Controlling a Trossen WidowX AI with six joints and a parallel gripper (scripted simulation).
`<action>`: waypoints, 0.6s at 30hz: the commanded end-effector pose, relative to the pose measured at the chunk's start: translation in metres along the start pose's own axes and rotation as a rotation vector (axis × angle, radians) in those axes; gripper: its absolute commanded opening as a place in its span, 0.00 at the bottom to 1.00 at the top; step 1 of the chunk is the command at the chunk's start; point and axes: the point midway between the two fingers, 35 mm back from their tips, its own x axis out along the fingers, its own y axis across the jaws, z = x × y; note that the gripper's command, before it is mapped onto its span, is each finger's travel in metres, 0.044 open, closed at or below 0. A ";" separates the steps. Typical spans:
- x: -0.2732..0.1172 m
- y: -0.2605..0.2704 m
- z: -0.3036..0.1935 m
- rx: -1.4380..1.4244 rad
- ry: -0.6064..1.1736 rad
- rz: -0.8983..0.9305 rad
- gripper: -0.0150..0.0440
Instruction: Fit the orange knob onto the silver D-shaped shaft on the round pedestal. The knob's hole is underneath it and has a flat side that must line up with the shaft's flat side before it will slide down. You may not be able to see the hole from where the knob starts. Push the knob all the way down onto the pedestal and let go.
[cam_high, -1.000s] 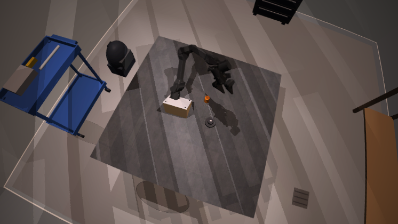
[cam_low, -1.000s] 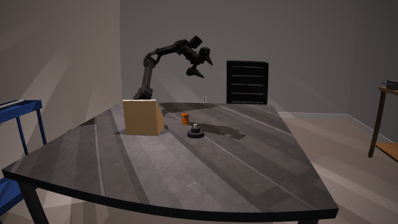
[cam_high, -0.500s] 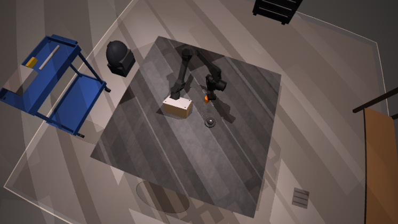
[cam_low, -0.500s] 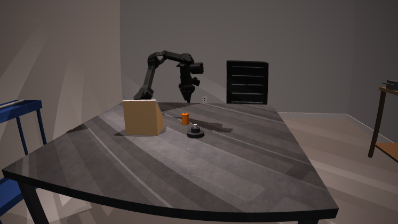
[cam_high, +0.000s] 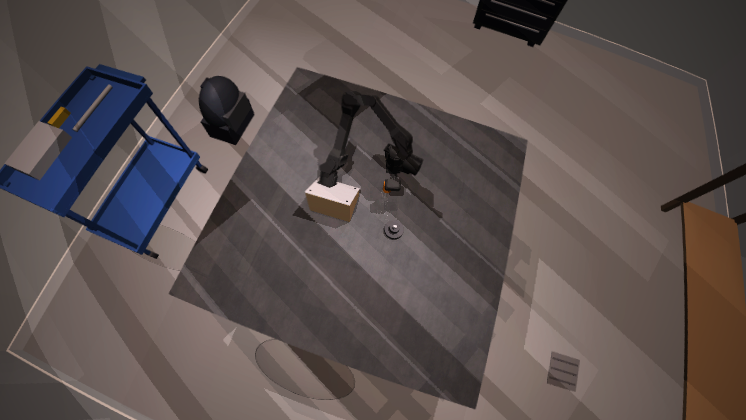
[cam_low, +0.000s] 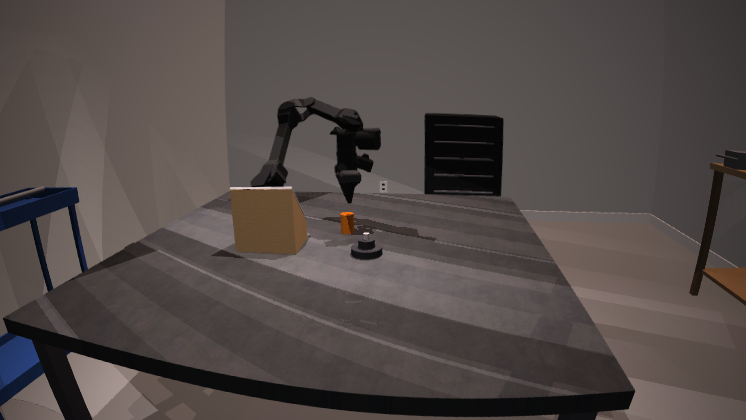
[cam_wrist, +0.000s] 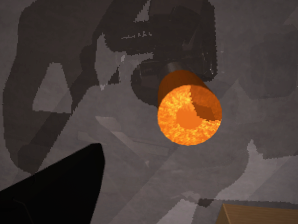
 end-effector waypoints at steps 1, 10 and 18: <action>0.014 0.002 -0.002 0.004 0.005 0.008 1.00; 0.029 0.001 -0.003 0.004 0.005 0.008 1.00; 0.041 0.000 -0.002 0.004 0.005 0.007 1.00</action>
